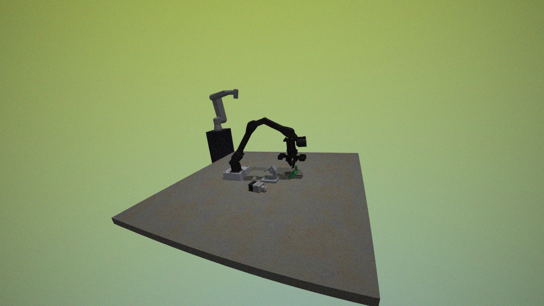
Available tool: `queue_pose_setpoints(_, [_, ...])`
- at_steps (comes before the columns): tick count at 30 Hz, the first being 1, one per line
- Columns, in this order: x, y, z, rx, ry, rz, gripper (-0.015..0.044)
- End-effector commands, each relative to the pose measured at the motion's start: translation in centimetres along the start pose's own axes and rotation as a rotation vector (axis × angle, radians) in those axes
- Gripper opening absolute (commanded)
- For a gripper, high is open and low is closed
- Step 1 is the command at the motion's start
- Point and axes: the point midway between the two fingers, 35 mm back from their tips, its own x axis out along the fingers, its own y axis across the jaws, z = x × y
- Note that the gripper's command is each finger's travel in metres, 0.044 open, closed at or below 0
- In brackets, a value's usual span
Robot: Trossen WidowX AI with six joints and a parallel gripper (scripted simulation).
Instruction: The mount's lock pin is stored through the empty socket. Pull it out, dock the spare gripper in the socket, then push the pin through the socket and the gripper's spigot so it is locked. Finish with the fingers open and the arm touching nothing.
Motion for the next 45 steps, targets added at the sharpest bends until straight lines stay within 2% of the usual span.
queue_pose_setpoints(1, [-0.4, 0.0, -0.6, -0.005, -0.001, -0.002, 0.0000])
queue_pose_setpoints(27, [3.3, -0.1, -1.0, -0.006, -0.002, -0.006, 0.0000])
queue_pose_setpoints(45, [3.7, 0.0, -1.0, -0.006, -0.002, -0.005, 0.0000])
